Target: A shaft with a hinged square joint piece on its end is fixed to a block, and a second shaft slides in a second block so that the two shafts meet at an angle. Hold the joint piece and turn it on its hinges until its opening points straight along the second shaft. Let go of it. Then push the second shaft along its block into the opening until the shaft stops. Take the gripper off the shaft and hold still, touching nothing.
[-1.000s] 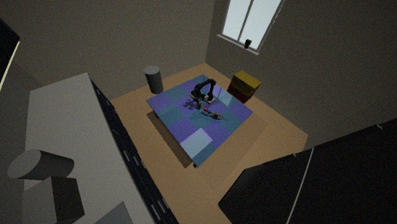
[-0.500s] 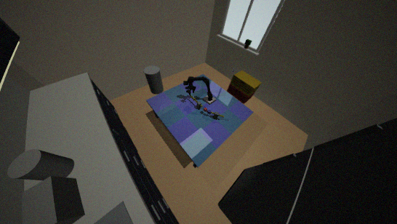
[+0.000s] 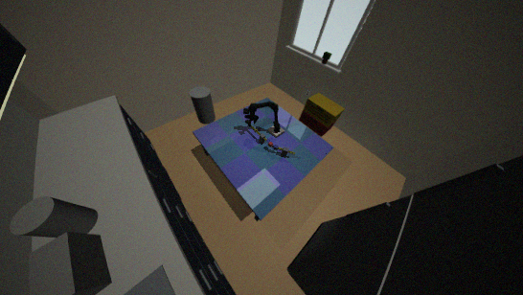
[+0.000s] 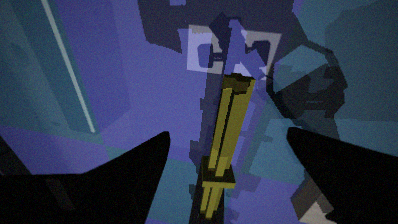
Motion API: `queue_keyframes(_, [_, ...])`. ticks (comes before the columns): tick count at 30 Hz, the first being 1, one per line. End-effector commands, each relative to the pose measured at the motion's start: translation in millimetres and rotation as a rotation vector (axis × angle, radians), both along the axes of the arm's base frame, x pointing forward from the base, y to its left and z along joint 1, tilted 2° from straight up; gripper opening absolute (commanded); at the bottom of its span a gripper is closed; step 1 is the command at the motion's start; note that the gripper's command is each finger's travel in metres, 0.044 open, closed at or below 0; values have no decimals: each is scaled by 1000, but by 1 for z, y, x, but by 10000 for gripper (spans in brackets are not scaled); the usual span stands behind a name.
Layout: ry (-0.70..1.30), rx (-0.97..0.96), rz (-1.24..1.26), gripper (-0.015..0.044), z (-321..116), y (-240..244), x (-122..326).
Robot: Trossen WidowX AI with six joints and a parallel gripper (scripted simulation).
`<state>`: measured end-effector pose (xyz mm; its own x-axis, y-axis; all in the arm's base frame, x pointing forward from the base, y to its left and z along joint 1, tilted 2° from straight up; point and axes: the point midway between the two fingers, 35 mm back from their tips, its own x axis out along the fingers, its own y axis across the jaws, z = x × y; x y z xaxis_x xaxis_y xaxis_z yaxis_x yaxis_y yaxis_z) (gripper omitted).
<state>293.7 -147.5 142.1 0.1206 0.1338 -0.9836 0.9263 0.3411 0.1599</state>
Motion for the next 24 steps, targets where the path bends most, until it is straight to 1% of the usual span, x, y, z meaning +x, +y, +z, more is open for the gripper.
queue_keyframes(1, [-31, -63, -93, 440, -18, 2, -2])
queue_keyframes(6, [-73, -116, -183, 440, -33, 4, -4])
queue_keyframes(12, [-73, -116, -183, 440, -34, 4, -4])
queue_keyframes(24, [-73, -116, -183, 440, -52, 4, 0])
